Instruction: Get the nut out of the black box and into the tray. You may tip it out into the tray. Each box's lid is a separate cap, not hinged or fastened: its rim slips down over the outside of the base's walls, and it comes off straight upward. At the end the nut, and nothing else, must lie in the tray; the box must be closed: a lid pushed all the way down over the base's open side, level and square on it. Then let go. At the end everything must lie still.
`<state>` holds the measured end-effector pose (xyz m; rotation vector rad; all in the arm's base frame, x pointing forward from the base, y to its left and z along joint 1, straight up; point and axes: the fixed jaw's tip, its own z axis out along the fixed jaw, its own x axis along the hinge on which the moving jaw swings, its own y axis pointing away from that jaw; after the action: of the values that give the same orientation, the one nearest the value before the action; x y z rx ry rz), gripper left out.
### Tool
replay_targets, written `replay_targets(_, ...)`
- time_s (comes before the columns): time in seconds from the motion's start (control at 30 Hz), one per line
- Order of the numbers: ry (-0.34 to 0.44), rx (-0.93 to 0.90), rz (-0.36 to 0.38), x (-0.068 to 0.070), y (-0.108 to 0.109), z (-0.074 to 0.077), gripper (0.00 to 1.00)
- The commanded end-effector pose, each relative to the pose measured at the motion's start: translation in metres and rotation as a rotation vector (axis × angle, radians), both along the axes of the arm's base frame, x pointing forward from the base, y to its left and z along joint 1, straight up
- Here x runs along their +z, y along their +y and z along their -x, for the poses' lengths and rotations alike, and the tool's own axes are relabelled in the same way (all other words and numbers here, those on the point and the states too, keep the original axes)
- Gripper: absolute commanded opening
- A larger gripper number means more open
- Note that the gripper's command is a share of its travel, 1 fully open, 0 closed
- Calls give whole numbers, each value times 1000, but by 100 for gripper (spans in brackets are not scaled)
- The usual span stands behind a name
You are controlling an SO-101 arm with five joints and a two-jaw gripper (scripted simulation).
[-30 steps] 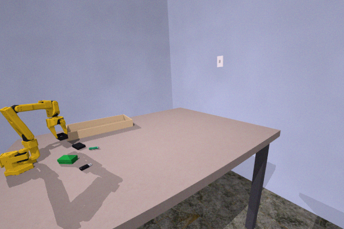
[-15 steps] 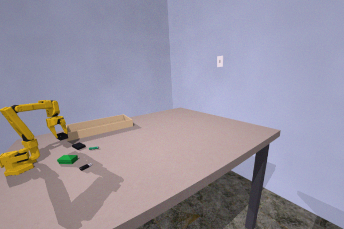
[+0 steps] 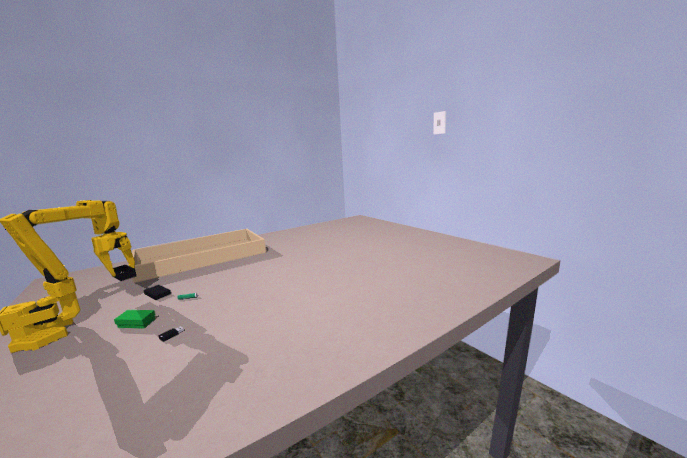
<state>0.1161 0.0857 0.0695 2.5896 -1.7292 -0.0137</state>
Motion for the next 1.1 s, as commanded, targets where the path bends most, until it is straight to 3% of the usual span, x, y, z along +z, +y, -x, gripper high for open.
replay_targets(0.0, -23, -1, -18, 2, 3, -1, 20)
replay_targets(1.07, -23, -1, -18, -1, 2, 0, 20)
